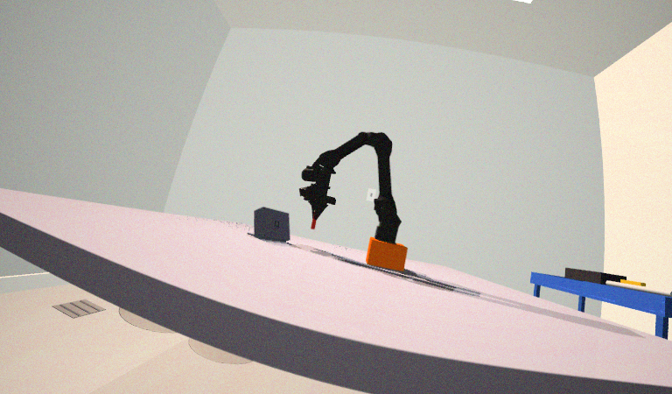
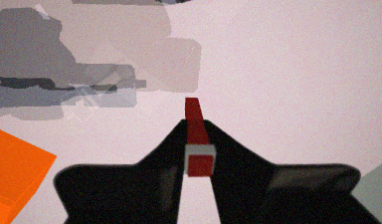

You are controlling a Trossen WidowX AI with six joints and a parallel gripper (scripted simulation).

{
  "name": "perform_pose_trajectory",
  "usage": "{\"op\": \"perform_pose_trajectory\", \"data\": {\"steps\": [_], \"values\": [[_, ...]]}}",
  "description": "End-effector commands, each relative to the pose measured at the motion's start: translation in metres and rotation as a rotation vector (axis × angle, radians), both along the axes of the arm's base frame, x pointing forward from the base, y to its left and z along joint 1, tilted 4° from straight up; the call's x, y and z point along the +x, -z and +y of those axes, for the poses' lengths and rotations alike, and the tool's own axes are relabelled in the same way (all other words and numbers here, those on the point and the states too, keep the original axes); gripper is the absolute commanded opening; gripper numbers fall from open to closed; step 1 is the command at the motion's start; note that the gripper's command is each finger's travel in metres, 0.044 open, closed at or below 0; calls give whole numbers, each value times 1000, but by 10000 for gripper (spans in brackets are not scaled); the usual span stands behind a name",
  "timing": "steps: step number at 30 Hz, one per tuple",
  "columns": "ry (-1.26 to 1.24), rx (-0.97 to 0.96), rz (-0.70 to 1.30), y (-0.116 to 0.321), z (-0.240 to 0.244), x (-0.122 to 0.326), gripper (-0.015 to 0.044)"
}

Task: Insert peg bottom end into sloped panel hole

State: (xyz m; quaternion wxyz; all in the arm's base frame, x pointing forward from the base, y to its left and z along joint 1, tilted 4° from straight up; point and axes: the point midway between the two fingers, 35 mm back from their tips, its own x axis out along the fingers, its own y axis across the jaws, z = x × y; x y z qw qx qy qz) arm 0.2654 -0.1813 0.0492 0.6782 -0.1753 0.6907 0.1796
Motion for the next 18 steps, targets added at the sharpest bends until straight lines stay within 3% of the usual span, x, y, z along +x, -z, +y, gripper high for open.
{"op": "perform_pose_trajectory", "data": {"steps": [1,18], "values": [[-42,-24,-3,1,3,1,0],[-223,-117,-8,10,15,12,0]]}}
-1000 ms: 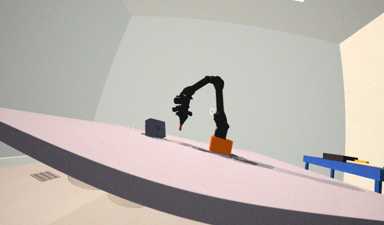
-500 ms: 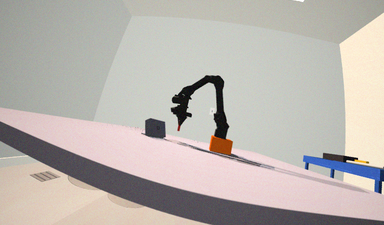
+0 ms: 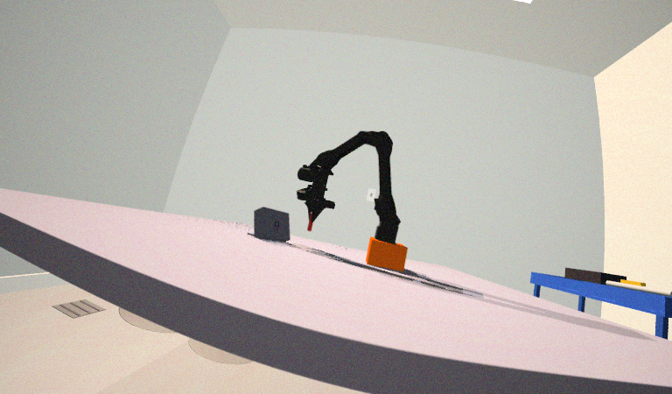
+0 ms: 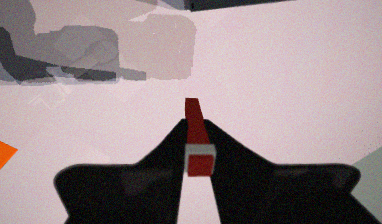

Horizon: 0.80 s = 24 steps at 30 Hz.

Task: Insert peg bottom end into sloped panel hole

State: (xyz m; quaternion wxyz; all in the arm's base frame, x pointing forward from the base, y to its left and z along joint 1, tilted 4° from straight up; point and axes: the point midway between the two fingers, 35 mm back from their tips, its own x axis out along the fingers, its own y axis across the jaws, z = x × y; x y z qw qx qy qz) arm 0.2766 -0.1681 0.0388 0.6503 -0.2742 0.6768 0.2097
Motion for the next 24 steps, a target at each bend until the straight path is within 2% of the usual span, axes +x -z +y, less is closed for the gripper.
{"op": "perform_pose_trajectory", "data": {"steps": [1,24], "values": [[-41,-25,-4,0,3,1,0],[-277,-152,-9,10,21,14,0]]}}
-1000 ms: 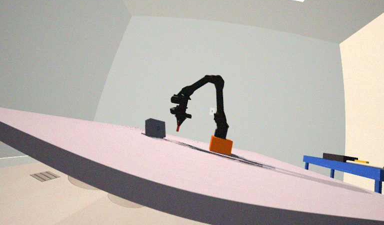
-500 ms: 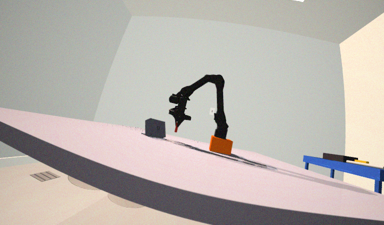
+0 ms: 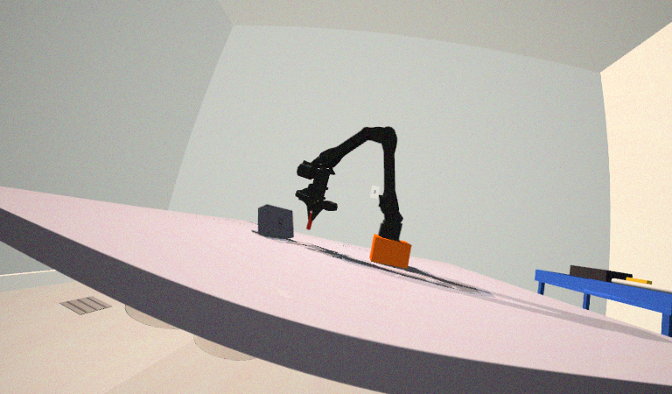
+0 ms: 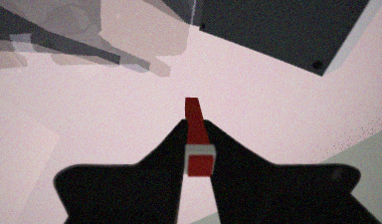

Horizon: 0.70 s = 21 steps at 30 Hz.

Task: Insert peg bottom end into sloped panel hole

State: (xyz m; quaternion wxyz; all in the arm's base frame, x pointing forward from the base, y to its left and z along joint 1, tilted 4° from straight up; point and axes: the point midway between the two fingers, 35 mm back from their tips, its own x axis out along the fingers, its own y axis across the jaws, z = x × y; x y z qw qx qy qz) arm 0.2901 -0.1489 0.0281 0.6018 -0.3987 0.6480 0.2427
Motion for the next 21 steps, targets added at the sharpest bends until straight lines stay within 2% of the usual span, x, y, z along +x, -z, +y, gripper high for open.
{"op": "perform_pose_trajectory", "data": {"steps": [1,21], "values": [[-39,-25,-4,0,3,1,0],[-234,-138,-8,5,21,10,0]]}}
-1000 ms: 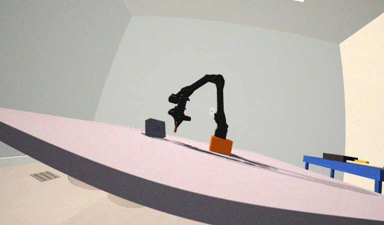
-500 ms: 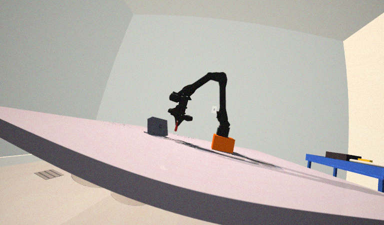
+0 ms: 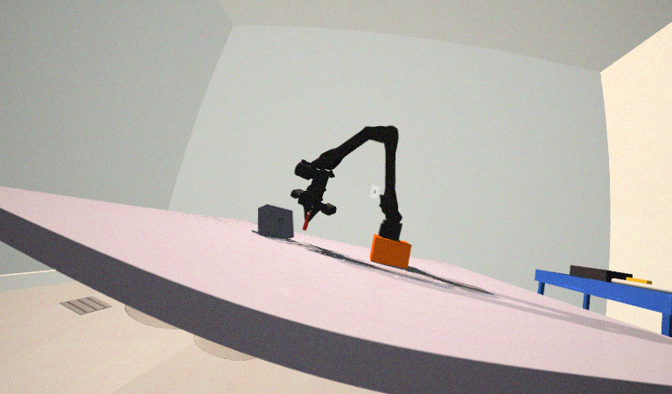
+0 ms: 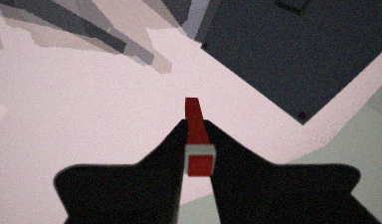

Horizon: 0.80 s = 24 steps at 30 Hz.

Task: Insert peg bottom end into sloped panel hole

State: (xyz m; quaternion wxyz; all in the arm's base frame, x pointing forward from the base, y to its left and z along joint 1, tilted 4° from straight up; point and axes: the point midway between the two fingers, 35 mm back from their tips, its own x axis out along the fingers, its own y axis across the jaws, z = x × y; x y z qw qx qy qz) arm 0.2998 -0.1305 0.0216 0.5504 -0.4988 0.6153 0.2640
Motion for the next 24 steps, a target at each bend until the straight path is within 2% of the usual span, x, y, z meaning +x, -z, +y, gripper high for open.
{"op": "perform_pose_trajectory", "data": {"steps": [1,24], "values": [[-36,-26,-4,-1,3,0,0],[-247,-159,-9,3,25,8,0]]}}
